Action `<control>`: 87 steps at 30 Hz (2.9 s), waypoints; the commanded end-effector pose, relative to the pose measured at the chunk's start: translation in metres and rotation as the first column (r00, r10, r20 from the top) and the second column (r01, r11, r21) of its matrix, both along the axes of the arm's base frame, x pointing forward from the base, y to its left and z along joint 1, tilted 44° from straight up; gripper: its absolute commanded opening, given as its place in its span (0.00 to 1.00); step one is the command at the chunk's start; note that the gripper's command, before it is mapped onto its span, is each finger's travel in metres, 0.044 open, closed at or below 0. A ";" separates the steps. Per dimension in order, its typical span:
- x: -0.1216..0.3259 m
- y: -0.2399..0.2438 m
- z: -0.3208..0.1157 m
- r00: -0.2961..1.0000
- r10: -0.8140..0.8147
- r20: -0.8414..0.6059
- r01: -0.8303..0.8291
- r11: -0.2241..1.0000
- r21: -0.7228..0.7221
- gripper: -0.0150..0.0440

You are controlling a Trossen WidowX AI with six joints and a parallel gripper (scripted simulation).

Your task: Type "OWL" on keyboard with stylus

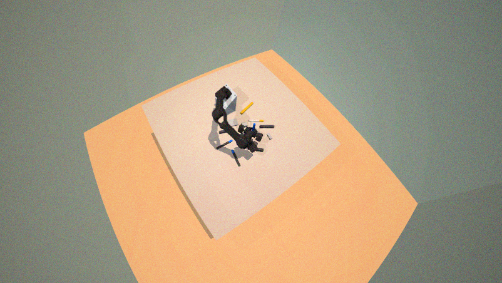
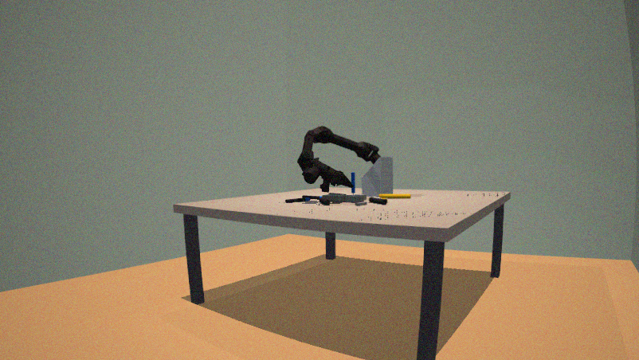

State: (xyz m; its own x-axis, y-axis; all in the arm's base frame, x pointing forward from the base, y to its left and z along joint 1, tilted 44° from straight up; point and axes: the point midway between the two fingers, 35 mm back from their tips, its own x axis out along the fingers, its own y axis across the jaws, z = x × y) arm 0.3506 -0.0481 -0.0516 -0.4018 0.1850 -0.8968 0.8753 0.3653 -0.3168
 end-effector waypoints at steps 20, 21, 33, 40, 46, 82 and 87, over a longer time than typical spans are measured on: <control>-0.003 0.026 0.027 1.000 0.006 0.002 -0.006 1.000 -0.001 0.39; 0.000 0.024 0.026 1.000 0.014 0.014 -0.014 1.000 -0.004 0.40; 0.006 -0.014 0.075 0.966 -0.181 0.185 0.179 0.984 0.026 0.26; 0.004 -0.037 0.106 0.913 -0.291 0.287 0.287 0.956 0.054 0.25; 0.001 -0.052 0.126 0.868 -0.354 0.349 0.351 0.933 0.076 0.25; 0.002 -0.078 0.101 0.868 -0.354 0.349 0.351 0.934 0.075 0.39; 0.002 -0.078 0.101 0.868 -0.354 0.349 0.351 0.934 0.075 0.39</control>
